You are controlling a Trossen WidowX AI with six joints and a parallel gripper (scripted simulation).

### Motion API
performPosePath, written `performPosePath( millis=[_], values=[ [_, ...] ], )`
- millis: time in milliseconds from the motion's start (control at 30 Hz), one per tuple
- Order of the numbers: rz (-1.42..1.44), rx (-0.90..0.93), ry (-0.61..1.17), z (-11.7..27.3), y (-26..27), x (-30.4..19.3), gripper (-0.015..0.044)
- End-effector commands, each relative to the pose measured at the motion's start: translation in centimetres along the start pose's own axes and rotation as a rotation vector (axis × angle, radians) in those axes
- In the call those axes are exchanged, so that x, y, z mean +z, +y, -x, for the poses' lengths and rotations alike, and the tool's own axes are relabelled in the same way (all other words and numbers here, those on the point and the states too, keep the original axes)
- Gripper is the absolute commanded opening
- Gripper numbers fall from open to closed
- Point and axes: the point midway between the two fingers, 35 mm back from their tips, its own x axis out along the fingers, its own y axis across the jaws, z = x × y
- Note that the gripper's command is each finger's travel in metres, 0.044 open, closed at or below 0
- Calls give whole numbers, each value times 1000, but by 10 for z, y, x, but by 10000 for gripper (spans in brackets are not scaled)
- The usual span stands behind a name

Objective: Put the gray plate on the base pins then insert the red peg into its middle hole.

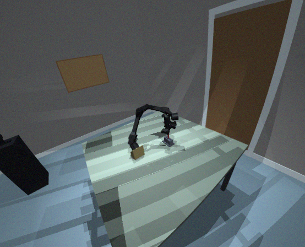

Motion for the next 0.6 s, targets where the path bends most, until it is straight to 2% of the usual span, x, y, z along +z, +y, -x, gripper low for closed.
performPosePath(
  millis=[0, 567],
  values=[
    [-2, -2, 5, -6, 0, -1, 0],
    [1, -2, 3, -11, -1, -1, 0]
  ],
)
